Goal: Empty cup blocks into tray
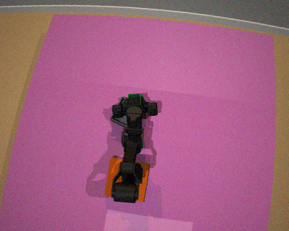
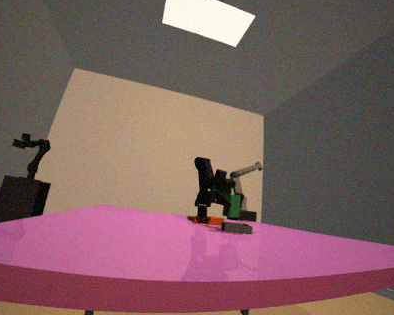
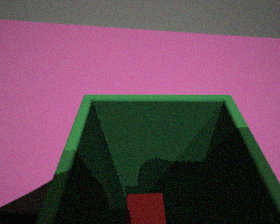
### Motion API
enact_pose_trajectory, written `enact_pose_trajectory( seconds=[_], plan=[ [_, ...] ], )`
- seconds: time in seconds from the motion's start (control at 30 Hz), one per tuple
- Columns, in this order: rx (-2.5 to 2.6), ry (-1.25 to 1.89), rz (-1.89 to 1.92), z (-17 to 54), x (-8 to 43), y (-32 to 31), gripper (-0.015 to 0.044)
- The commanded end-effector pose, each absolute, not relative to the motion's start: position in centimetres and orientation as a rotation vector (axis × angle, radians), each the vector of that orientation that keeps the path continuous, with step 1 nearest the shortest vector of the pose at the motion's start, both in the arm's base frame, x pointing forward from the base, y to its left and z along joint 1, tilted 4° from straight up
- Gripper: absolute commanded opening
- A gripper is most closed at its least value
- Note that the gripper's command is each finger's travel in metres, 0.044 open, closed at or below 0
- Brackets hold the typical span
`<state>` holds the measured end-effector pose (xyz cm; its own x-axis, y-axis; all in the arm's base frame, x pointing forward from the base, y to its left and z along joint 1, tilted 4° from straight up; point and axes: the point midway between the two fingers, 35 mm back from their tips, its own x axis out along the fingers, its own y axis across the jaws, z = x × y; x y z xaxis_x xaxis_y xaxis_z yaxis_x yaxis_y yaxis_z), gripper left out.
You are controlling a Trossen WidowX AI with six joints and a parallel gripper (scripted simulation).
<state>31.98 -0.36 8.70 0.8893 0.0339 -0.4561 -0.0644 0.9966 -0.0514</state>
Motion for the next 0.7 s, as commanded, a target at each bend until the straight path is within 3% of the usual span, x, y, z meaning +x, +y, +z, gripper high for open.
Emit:
enact_pose_trajectory(
  seconds=[0.0, 0.67],
  plan=[
    [-0.065, 0.464, 0.063, 8.9, 32.5, 0.8, 0.0],
    [0.025, 0.459, 0.096, 8.9, 33.1, 4.7, 0.0]
  ],
)
